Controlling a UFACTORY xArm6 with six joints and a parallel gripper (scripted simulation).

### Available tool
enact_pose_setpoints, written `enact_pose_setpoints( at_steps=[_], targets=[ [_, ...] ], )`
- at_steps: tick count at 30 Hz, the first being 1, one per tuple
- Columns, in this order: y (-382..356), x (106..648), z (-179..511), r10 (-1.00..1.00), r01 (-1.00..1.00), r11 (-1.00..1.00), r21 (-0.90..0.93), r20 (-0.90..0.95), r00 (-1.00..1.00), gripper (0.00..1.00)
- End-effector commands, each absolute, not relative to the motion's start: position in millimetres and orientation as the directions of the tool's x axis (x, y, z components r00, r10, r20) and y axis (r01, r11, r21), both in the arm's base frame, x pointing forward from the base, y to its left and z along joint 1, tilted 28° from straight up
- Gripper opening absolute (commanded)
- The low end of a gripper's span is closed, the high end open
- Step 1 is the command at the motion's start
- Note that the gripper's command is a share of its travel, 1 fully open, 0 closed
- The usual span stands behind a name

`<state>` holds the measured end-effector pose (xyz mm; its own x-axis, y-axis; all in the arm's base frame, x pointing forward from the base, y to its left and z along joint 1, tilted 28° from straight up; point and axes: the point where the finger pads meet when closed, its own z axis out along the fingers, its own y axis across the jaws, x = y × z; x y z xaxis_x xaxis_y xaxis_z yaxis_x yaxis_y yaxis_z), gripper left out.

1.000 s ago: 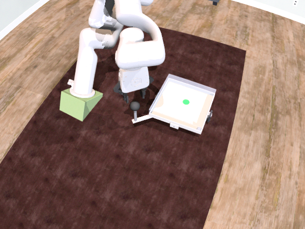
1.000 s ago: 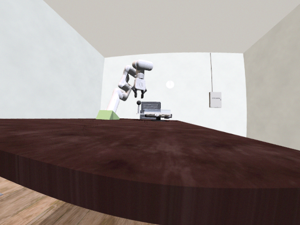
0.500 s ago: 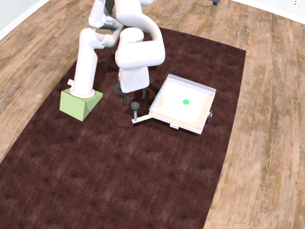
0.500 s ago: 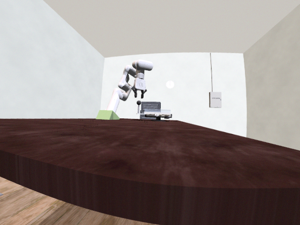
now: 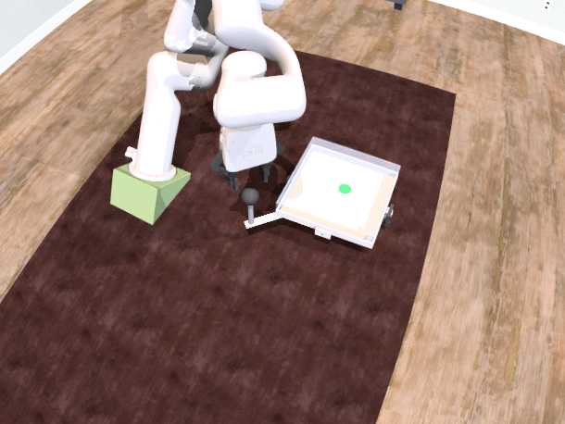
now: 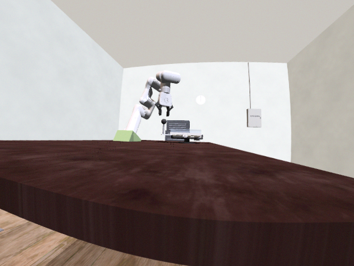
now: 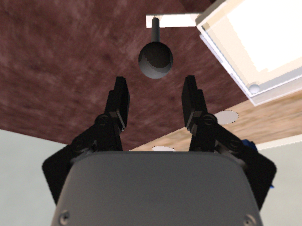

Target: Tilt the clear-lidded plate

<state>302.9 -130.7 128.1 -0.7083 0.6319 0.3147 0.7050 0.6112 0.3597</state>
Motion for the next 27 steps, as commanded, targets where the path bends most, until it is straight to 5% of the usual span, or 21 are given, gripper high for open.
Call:
enact_pose_setpoints(
  at_steps=[1,27],
  targets=[
    [-131.5,303.5,128.9,0.633,0.705,0.611,0.36,0.312,-0.709,0.61],
    [-126.9,304.1,120.2,0.633,0.705,0.611,0.36,0.312,-0.709,0.61]
  ],
)
